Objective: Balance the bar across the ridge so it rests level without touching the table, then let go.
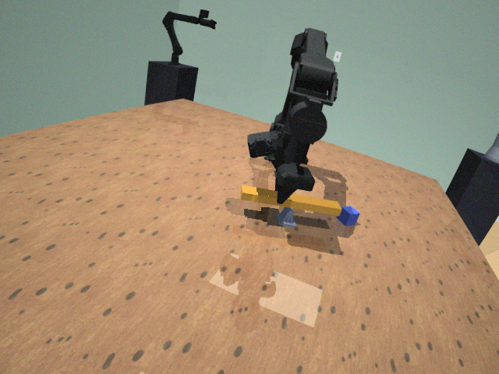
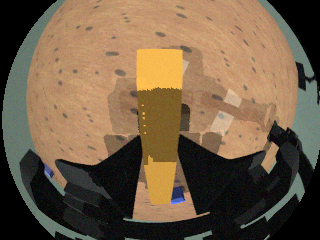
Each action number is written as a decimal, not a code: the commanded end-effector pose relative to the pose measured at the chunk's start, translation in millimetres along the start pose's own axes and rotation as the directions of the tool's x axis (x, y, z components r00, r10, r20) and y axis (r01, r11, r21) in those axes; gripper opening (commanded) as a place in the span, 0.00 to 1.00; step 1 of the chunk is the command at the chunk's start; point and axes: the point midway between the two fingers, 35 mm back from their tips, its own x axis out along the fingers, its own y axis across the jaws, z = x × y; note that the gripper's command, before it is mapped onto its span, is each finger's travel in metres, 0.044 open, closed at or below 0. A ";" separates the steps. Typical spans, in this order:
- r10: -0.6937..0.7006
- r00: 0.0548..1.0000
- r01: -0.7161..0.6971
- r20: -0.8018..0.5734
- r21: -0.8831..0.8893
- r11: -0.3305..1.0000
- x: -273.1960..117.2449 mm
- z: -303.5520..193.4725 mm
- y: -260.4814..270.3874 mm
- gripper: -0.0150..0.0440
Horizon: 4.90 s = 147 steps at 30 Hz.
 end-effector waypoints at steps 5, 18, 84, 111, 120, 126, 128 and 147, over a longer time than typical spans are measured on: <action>0.000 1.000 0.000 0.000 0.000 1.000 0.0 0.0 0.0 0.25; 0.000 1.000 0.000 0.000 0.000 1.000 0.0 0.0 0.0 0.25; 0.000 1.000 0.000 0.000 0.000 1.000 0.0 0.0 0.0 0.57; 0.000 1.000 0.000 0.000 0.000 1.000 -98.2 0.4 0.5 1.00; 0.000 1.000 0.000 0.000 0.000 1.000 -99.9 0.4 0.1 1.00; 0.000 1.000 0.000 0.000 0.000 1.000 -99.9 0.4 0.1 1.00; 0.000 1.000 0.000 0.000 0.000 1.000 -99.9 0.4 0.1 1.00; 0.000 1.000 0.000 0.000 0.000 1.000 -99.9 0.4 0.1 1.00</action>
